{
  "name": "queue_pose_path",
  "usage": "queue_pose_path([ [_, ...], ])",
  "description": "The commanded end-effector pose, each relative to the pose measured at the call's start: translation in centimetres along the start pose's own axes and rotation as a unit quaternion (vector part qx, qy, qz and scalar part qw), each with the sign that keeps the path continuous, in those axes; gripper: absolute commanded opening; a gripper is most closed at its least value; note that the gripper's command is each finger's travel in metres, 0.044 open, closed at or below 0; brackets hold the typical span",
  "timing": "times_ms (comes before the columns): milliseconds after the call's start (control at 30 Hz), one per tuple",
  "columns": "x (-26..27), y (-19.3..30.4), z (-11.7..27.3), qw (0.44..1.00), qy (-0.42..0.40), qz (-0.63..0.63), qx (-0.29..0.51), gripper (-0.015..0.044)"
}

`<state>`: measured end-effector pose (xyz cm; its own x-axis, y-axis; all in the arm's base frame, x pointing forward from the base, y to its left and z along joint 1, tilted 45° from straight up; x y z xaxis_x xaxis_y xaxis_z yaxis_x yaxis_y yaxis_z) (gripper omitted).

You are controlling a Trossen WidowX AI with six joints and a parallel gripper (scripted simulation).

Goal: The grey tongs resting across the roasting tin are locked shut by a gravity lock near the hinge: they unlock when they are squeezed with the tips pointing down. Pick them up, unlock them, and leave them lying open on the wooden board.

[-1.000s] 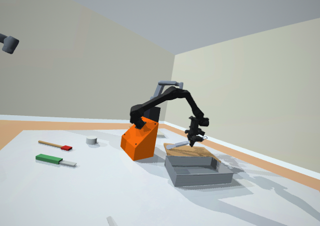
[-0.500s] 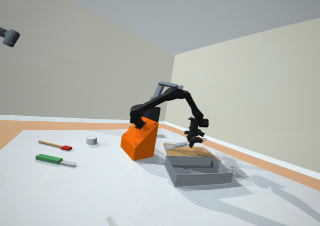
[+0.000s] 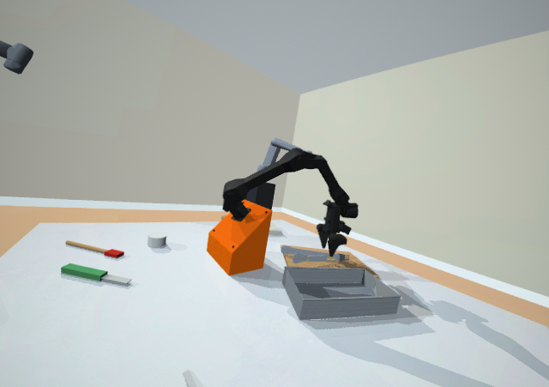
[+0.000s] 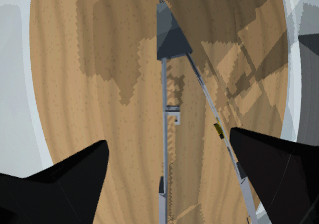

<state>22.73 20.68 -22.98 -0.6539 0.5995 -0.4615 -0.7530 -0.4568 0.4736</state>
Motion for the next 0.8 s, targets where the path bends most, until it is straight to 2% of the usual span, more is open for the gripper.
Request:
queue_pose_path([
  [0, 0.0, 0.0, 0.0, 1.0, -0.002, 0.0, 0.002, 0.044],
  [200, -2.9, -1.4, 2.8, 1.0, -0.001, -0.006, 0.004, 0.044],
  [500, -13.4, -3.0, 10.8, 1.0, 0.015, -0.011, 0.016, 0.044],
  [767, -14.3, -2.9, 11.4, 1.0, 0.016, -0.011, 0.017, 0.044],
])
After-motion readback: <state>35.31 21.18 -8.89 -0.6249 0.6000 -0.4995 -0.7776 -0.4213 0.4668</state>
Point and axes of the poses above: the point midway between the two fingers, 35 mm back from their tips, its own z axis back along the fingers, its own x axis across the jaws, y = z × x, the point moved 8 cm from there along z, back along the fingers, and after that the axes turned 10 degrees about -z, right-handed, at the moved point
